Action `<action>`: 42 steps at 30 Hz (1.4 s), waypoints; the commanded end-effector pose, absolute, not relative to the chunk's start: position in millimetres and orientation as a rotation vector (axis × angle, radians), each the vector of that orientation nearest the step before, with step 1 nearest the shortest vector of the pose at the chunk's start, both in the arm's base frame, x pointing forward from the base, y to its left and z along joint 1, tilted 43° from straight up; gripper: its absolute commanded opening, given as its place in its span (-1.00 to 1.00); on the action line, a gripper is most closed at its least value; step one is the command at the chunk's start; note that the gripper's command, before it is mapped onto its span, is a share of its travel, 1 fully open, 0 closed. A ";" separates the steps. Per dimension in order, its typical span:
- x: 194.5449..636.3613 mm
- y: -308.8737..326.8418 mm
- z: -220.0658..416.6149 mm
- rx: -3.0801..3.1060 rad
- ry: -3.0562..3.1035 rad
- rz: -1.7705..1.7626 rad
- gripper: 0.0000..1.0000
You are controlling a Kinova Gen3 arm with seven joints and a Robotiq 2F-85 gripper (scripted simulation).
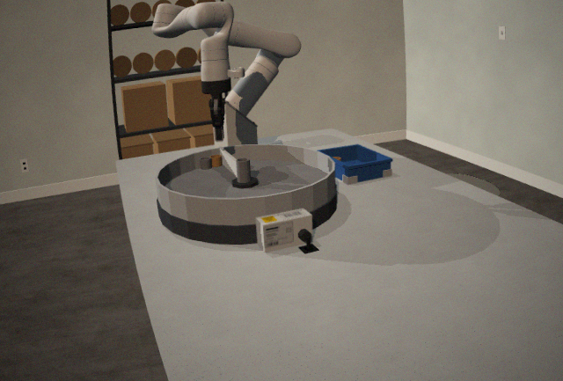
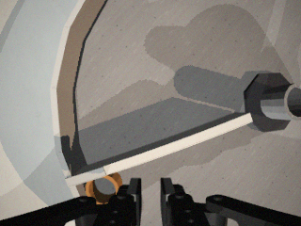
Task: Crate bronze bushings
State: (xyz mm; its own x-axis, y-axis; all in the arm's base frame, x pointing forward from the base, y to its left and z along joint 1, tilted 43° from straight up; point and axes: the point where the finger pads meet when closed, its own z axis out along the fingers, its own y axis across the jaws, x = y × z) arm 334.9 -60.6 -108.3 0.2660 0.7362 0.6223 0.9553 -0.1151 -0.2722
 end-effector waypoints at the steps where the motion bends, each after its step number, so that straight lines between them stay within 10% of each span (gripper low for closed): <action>1: 334.9 -62.5 -108.0 -1.913 -1.522 -0.448 -0.72; 42: 295.1 -51.3 -128.2 -1.763 -1.728 -0.540 -0.72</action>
